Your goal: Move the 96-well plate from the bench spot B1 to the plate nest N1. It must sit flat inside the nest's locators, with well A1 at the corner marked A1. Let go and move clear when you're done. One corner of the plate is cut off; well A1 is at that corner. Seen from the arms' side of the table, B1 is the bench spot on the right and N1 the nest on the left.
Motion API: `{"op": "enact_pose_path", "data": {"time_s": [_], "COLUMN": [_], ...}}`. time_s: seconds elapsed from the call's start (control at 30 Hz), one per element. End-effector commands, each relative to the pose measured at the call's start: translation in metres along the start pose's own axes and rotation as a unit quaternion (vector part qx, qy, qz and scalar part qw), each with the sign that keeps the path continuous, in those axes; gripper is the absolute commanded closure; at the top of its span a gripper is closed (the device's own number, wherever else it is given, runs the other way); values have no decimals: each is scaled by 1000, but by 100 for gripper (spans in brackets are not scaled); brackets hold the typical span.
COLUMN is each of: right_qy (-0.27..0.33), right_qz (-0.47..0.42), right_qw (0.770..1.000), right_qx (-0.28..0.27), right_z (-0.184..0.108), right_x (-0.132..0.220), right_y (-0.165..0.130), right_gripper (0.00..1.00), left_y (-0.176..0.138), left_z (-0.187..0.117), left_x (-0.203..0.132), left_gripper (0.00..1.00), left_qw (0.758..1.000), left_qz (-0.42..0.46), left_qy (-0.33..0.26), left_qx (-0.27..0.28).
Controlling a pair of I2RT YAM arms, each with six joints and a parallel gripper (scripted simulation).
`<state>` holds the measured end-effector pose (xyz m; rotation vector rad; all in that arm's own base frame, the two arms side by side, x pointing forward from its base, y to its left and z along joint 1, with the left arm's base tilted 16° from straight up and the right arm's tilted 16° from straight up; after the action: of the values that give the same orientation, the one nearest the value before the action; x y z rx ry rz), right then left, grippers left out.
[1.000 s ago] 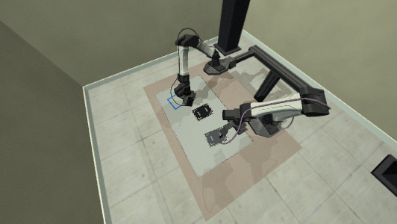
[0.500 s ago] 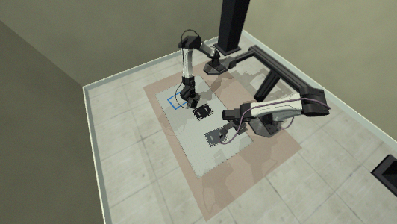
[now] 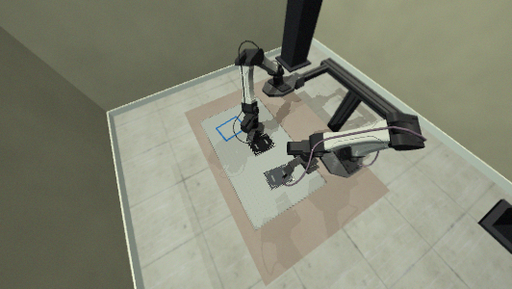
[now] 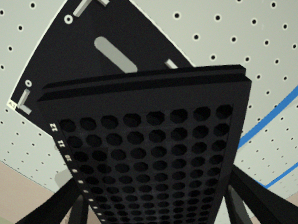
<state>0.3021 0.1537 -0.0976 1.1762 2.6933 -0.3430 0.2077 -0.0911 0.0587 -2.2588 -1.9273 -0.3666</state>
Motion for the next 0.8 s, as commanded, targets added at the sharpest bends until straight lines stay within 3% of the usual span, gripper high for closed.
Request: {"op": "enact_pose_path", "data": {"time_s": [0.0, 0.57, 0.77], "right_qy": [6, 5, 6], "right_qz": [8, 8, 22], "right_qw": [1000, 1000, 1000], "right_qx": [-1, 0, -1], "right_z": [0, -3, -3], "right_x": [15, 64, 56], "right_y": [8, 19, 21], "right_gripper": [100, 100, 100], "left_y": [-6, -6, -6], "left_z": [-2, -2, -2], "left_x": [1, 1, 1], "left_gripper": [0, 0, 0], "left_qw": [1000, 1000, 1000], "left_qz": [1, 1, 1], "left_qy": [-2, -2, -2], "left_qx": [4, 4, 4]}}
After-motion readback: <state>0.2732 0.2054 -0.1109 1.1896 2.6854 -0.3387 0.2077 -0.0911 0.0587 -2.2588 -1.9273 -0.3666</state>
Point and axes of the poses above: on each arm, the point where the finger pads meet when closed, its own z axis out along the fingers, its own x axis across the jaws, y = z × x, the point moved 7 cm from there along -z, back along the fingers, and after that the axes turned 8 degrees about z, right-handed, at the moved point
